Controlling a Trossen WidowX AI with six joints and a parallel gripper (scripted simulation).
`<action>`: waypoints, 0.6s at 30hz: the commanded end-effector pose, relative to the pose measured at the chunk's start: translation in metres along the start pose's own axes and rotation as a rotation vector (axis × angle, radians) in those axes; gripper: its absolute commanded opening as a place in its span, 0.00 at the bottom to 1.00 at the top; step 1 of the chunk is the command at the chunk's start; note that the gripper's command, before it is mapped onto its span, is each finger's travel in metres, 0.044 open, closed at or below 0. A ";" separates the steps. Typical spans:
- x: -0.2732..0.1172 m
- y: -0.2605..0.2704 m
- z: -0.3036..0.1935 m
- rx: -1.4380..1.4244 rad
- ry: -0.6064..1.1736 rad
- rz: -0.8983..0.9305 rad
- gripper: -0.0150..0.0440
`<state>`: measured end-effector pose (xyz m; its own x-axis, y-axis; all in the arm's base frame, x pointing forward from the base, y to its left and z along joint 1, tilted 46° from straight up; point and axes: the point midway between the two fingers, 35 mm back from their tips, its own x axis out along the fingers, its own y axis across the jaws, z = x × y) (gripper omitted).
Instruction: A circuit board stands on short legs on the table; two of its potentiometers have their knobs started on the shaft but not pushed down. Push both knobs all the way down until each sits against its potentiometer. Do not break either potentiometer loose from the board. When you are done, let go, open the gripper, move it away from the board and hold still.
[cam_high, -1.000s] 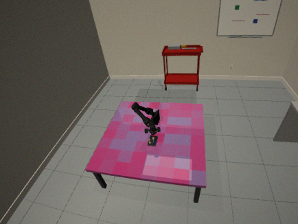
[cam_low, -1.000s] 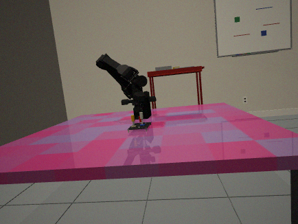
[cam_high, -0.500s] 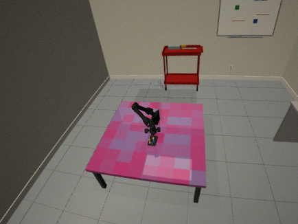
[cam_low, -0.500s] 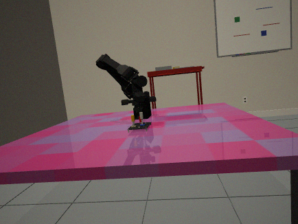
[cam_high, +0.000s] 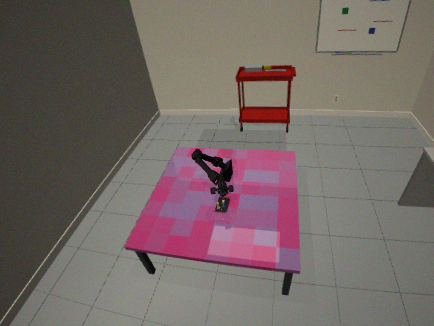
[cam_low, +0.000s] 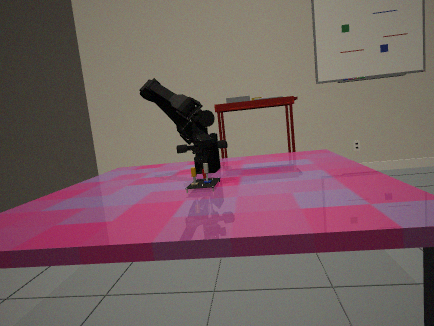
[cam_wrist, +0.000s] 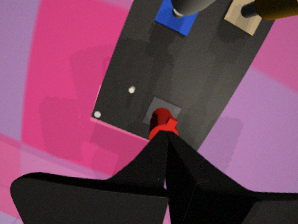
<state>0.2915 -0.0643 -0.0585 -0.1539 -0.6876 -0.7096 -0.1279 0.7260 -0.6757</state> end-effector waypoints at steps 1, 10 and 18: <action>0.011 -0.001 0.001 0.017 0.022 -0.001 0.25; -0.003 -0.001 0.001 0.017 0.022 0.000 0.25; -0.016 -0.001 0.001 0.017 0.022 0.001 0.25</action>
<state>0.2934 -0.0590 -0.0504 -0.1768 -0.6884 -0.7035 -0.1167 0.7244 -0.6795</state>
